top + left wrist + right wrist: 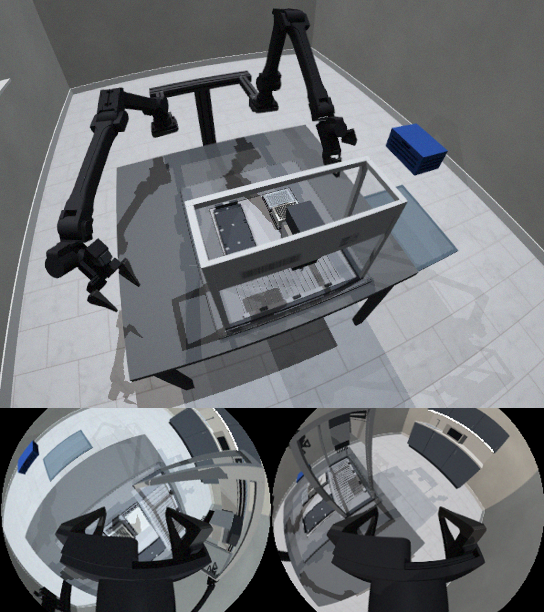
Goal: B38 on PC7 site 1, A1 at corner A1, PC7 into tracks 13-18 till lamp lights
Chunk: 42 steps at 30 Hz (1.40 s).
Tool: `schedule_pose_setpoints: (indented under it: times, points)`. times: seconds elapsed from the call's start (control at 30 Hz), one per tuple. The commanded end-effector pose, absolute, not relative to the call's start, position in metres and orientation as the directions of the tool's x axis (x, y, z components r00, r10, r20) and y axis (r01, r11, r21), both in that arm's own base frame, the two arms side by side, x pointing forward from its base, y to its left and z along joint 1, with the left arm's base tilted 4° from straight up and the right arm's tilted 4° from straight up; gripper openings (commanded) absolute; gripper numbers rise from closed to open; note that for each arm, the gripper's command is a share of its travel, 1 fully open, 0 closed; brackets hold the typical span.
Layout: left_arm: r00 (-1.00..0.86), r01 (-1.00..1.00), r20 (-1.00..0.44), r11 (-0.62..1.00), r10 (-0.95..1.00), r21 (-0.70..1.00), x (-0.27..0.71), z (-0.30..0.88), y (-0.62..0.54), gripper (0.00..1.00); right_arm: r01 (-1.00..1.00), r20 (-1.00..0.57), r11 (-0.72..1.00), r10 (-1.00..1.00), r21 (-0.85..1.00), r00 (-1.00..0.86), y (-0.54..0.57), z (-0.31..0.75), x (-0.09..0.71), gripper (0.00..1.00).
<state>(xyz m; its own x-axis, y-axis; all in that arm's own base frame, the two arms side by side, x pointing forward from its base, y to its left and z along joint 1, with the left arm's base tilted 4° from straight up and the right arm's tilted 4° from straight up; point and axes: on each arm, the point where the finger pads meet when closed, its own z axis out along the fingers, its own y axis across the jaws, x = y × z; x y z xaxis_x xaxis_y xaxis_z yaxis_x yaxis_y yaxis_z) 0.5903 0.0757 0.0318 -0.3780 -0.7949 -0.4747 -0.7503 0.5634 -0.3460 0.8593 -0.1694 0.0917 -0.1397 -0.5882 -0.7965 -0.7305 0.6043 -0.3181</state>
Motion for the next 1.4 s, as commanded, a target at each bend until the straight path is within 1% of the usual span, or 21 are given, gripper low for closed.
schedule_pose_setpoints:
  times: [0.0, 0.17, 0.4, 0.5, 0.73, 0.97, 1.0, 1.07, 1.37]
  points:
    - [-0.386, -0.742, -0.486, 0.577, -0.784, -0.341, 0.588, 0.039, 0.078, 1.0, -0.725, -0.798, 0.603, -0.589, -0.333, -0.123, -0.166, 0.108, 0.861, 1.0]
    - [-0.519, -0.67, -0.505, 0.695, -0.69, -0.262, 0.572, 0.038, 0.083, 1.0, -0.737, -0.806, 0.617, -0.566, -0.277, -0.171, -0.141, 0.087, 0.854, 1.0]
    - [-0.719, -0.476, -0.484, 0.861, -0.499, -0.18, 0.541, 0.036, 0.084, 1.0, -0.757, -0.783, 0.643, -0.527, -0.114, -0.33, -0.09, -0.007, 0.813, 1.0]
    - [-0.74, -0.446, -0.48, 0.878, -0.471, -0.173, 0.536, 0.036, 0.083, 1.0, -0.759, -0.777, 0.645, -0.524, -0.094, -0.349, -0.084, -0.019, 0.806, 1.0]
    - [-0.849, -0.217, -0.46, 0.966, -0.258, -0.14, 0.505, 0.036, 0.08, 1.0, -0.754, -0.703, 0.654, -0.511, 0.055, -0.495, -0.033, -0.107, 0.734, 1.0]
    - [-0.887, 0.035, -0.462, 0.991, -0.029, -0.13, 0.472, 0.037, 0.074, 1.0, -0.727, -0.592, 0.663, -0.519, 0.177, -0.617, 0.021, -0.18, 0.648, 1.0]
    - [-0.886, 0.073, -0.464, 0.989, 0.004, -0.129, 0.467, 0.037, 0.073, 1.0, -0.726, -0.577, 0.664, -0.527, 0.178, -0.624, 0.032, -0.185, 0.641, 1.0]
    - [-0.886, 0.073, -0.464, 0.989, 0.004, -0.129, 0.467, 0.037, 0.073, 1.0, -0.726, -0.577, 0.664, -0.527, 0.178, -0.624, 0.032, -0.185, 0.641, 1.0]
    - [-0.813, 0.381, -0.512, 0.918, 0.276, -0.11, 0.426, 0.04, 0.061, 1.0, -0.757, -0.529, 0.646, -0.61, 0.1, -0.59, 0.14, -0.201, 0.615, 1.0]
